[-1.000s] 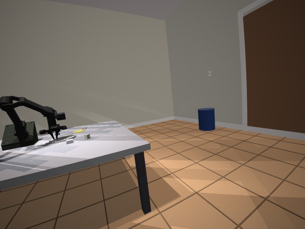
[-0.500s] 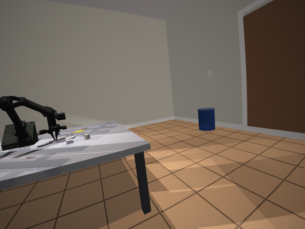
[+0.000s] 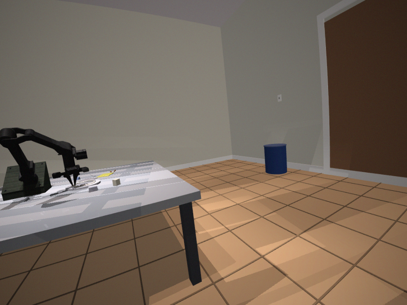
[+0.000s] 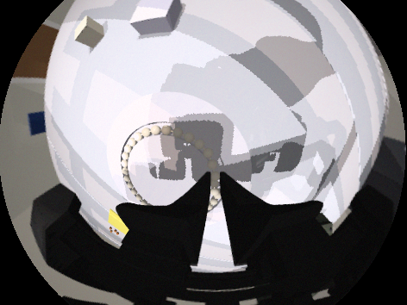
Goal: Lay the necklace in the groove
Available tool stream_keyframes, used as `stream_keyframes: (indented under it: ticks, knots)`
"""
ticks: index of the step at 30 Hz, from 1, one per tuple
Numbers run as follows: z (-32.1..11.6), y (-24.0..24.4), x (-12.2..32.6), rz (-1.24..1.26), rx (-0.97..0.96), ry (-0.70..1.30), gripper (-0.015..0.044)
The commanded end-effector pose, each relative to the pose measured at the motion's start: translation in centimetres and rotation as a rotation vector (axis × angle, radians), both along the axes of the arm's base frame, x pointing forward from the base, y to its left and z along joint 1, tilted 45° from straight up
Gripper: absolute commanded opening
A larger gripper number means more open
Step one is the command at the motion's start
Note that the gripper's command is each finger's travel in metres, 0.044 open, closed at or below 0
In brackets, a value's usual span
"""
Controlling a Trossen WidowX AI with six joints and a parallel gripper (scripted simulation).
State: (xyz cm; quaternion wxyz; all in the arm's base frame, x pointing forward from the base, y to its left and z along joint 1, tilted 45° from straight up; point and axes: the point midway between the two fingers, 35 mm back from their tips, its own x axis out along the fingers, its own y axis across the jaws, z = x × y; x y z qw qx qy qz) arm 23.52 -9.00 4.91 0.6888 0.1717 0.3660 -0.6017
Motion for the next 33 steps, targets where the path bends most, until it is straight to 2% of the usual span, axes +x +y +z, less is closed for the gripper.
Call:
stream_keyframes:
  ticks: [1,15,31,33]
  knots:
    - [0.25,0.12,0.11,0.0,-0.004,-0.006,0.0]
    - [-0.12,-0.52,-0.47,0.0,-0.005,-0.006,0.0]
    - [0.35,-0.04,-0.48,0.0,-0.004,-0.006,0.042]
    - [0.16,-0.06,-0.53,0.0,-0.002,-0.002,0.044]
